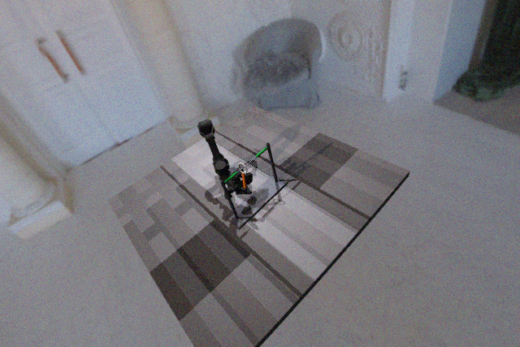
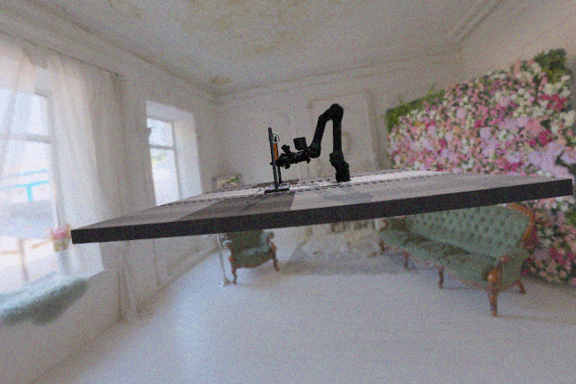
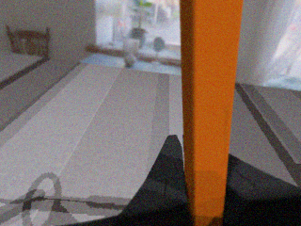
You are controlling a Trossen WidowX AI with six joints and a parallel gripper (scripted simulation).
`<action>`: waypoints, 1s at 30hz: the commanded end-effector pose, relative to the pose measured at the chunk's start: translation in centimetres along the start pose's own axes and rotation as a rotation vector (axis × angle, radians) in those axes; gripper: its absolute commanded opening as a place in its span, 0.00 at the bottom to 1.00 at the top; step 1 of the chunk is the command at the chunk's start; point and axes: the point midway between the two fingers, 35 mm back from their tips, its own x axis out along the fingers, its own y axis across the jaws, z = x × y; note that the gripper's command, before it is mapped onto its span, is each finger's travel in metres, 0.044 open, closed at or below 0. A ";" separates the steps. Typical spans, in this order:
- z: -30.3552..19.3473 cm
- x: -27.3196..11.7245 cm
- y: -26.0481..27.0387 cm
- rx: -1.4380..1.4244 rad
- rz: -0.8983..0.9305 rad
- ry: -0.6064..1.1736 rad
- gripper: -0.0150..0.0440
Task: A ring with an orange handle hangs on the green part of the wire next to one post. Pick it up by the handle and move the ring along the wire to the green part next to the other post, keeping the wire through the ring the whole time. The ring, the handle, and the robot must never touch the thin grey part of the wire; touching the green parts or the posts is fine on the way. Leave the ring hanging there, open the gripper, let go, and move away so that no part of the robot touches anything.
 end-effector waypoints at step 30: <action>0.4 -1.2 5.4 0.207 -0.031 0.108 0.00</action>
